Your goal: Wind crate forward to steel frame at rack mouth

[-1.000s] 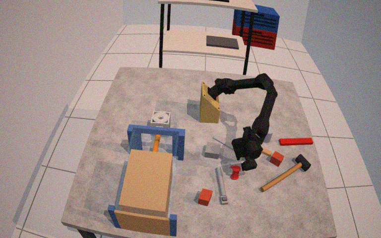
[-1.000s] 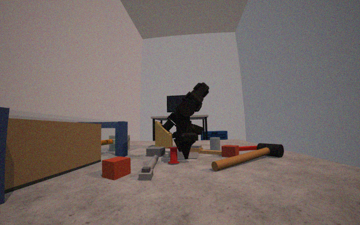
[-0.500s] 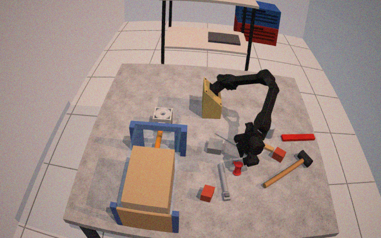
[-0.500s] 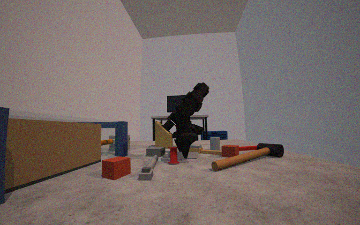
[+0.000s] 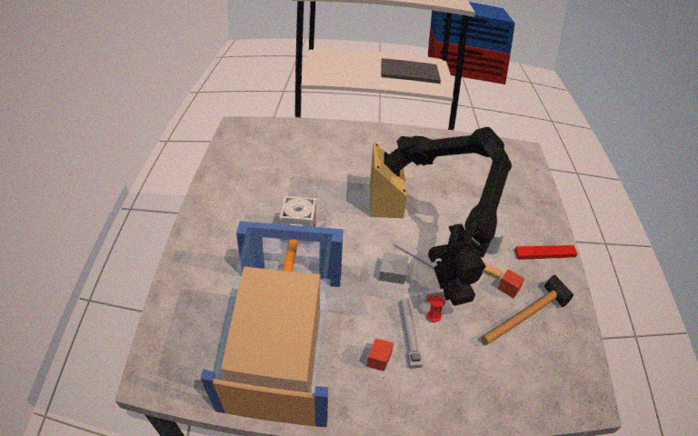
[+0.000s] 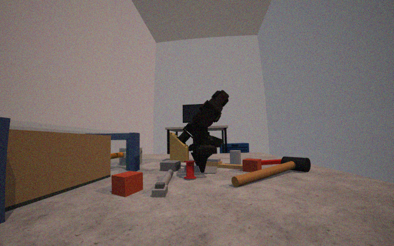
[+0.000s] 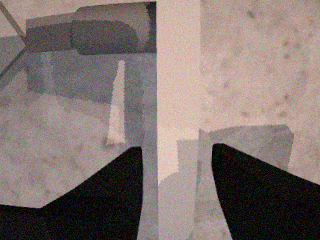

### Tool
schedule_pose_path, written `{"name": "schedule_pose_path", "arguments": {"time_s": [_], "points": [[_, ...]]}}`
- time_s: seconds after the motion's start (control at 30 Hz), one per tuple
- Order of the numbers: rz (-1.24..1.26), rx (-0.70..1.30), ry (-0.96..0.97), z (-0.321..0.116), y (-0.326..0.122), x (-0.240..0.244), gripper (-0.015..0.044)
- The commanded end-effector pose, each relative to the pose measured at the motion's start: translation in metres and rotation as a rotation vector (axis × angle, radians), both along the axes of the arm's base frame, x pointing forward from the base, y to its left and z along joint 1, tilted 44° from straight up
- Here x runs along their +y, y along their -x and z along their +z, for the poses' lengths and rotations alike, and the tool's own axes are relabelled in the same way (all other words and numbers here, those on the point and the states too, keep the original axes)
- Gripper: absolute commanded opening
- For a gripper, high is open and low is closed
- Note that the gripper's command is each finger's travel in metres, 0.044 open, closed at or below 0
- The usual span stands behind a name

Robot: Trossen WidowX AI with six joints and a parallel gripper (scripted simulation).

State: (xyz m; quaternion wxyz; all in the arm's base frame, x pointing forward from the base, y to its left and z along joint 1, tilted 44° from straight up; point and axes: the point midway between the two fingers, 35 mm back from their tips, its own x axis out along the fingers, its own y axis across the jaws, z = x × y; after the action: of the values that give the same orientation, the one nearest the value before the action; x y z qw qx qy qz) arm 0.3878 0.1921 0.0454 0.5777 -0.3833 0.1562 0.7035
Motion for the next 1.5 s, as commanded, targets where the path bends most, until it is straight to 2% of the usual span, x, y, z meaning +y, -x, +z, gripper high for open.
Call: {"name": "schedule_pose_path", "arguments": {"time_s": [0.0, 0.53, 0.7, 1.13, 1.47], "points": [[-0.003, -0.002, 0.0, 0.001, -0.001, -0.001, 0.0107], [-0.003, -0.002, 0.0, 0.001, -0.001, -0.001, 0.0], [-0.003, -0.002, 0.001, 0.003, -0.002, -0.003, 0.0], [-0.001, 0.0, 0.009, 0.107, -0.007, -0.105, 0.0], [-0.001, 0.0, 0.008, 0.112, -0.006, -0.109, 0.0]]}}
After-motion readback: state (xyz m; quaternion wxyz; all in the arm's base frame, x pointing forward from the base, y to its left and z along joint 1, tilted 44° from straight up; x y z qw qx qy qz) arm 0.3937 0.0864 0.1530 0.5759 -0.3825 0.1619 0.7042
